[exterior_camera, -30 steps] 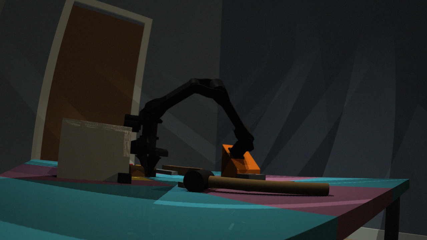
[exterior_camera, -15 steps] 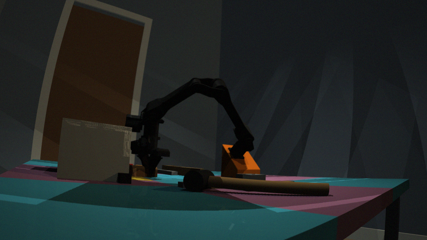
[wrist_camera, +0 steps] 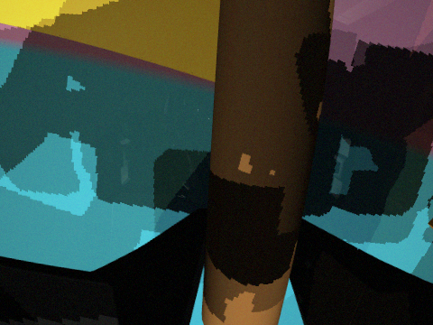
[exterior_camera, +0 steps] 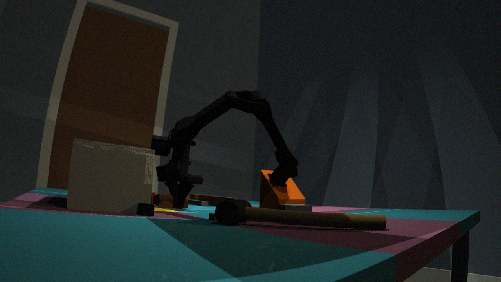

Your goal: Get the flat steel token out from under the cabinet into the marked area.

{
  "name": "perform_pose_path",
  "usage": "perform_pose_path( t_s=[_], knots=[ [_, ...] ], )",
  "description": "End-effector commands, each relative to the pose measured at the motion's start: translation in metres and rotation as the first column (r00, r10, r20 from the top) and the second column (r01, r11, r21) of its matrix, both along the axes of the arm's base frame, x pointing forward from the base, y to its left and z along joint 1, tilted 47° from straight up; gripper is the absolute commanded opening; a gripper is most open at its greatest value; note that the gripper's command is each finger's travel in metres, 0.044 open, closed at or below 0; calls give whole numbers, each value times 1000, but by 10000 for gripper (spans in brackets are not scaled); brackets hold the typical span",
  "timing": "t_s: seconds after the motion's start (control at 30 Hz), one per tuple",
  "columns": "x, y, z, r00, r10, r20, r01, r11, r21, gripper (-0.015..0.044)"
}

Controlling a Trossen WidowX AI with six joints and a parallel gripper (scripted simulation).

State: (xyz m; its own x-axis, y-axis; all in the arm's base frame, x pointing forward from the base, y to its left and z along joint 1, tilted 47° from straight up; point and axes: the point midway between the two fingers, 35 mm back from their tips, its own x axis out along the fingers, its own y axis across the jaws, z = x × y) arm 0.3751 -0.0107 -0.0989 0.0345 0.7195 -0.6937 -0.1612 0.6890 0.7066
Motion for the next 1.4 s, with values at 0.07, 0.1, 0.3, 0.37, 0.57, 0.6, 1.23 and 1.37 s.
perform_pose_path(
  t_s=[0.07, 0.1, 0.3, 0.37, 0.57, 0.6, 1.23, 1.37],
  knots=[
    [-8, 0, -2, 1000, 2, 1, -2, 1000, 2, 0],
    [-9, 0, -2, 1000, 2, 1, -2, 1000, 2, 0],
    [-15, -1, -3, 1000, 2, 0, -2, 1000, 2, 0],
    [-17, -1, -3, 1000, 2, 0, -2, 1000, 2, 0],
    [-23, -2, -4, 1000, 2, 0, -2, 1000, 2, 0],
    [-24, -2, -5, 1000, 2, 0, -2, 1000, 2, 0],
    [-46, -4, -8, 1000, 2, -1, -2, 1000, 2, 0],
    [-51, -5, -9, 1000, 2, -1, -2, 1000, 2, 0]
  ],
)
